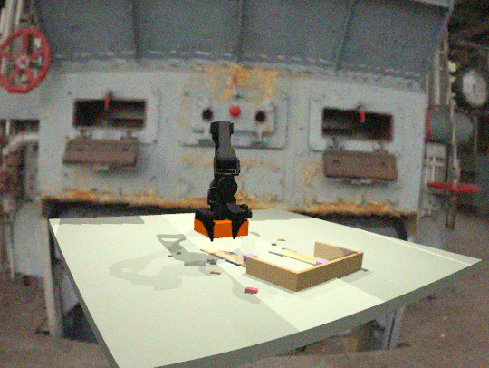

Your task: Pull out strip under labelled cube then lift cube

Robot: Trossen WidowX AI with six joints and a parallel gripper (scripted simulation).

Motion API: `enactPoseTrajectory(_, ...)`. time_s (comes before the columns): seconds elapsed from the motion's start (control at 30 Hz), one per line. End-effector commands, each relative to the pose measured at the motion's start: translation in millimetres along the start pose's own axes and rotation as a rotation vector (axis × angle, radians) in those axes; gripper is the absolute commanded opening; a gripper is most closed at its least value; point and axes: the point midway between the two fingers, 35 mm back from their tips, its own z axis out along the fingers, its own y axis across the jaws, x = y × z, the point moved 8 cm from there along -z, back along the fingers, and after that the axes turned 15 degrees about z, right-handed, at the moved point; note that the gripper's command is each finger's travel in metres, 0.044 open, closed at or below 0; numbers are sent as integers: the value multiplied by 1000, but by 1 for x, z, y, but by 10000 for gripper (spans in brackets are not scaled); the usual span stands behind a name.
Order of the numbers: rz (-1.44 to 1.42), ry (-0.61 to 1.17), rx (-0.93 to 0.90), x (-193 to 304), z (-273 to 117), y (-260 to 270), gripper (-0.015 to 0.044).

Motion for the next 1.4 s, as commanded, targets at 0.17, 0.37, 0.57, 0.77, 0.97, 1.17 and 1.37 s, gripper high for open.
enactPoseTrajectory(0.17, 3, 0, 0, -34, -5, 13, 440)
enactPoseTrajectory(0.37, 3, -2, -1, -58, -9, 24, 440)
enactPoseTrajectory(0.57, 3, -4, -2, -82, -12, 34, 440)
enactPoseTrajectory(0.77, 3, -6, -3, -106, -15, 44, 440)
enactPoseTrajectory(0.97, 3, -7, -3, -120, -15, 50, 387)
enactPoseTrajectory(1.17, 3, -7, -3, -121, -6, 50, 250)
enactPoseTrajectory(1.37, 3, -7, -3, -121, 4, 50, 250)
